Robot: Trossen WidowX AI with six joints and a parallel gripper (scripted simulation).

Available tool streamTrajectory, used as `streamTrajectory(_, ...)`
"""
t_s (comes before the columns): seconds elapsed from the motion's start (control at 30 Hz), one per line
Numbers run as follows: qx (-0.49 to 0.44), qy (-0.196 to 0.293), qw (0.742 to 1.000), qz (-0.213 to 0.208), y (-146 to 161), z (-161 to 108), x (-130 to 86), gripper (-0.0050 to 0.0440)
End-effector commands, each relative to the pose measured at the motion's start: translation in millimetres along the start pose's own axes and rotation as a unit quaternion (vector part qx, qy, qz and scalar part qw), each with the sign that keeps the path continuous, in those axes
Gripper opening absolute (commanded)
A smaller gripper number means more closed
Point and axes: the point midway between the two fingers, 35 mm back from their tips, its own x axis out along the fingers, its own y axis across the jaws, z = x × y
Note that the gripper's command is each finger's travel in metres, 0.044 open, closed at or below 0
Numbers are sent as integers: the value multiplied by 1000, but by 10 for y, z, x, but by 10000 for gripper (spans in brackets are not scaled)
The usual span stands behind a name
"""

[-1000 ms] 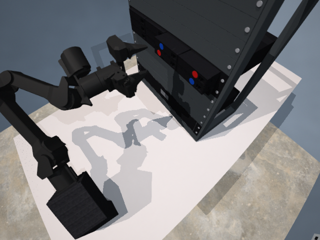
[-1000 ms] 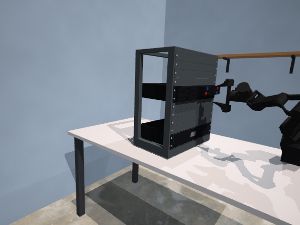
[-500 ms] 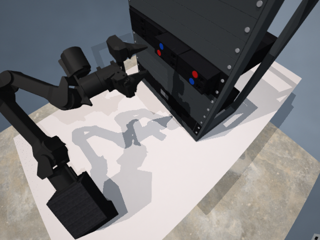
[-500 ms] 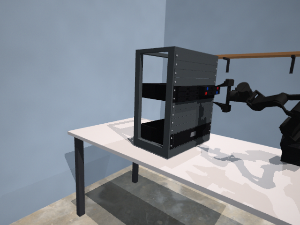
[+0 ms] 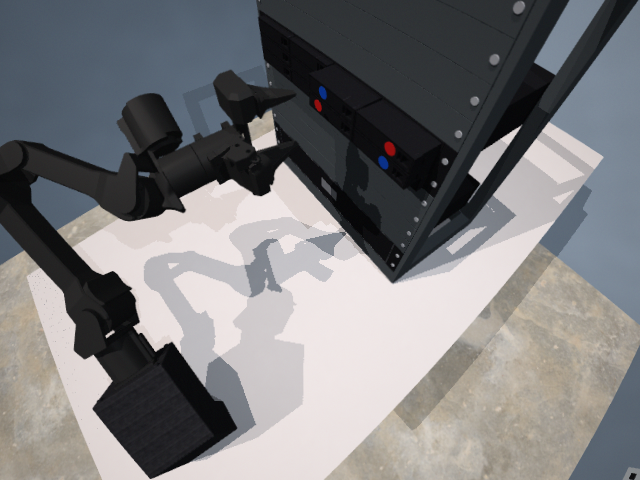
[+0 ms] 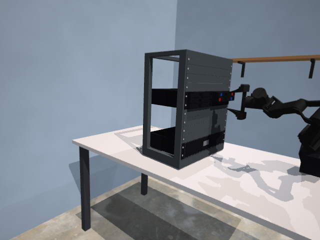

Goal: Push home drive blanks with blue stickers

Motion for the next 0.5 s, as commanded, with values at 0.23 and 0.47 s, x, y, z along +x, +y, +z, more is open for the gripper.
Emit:
streamTrajectory(0.23,-4,3,1000,4,39,122,7,440)
streamTrajectory(0.47,-4,3,1000,4,44,367,9,440)
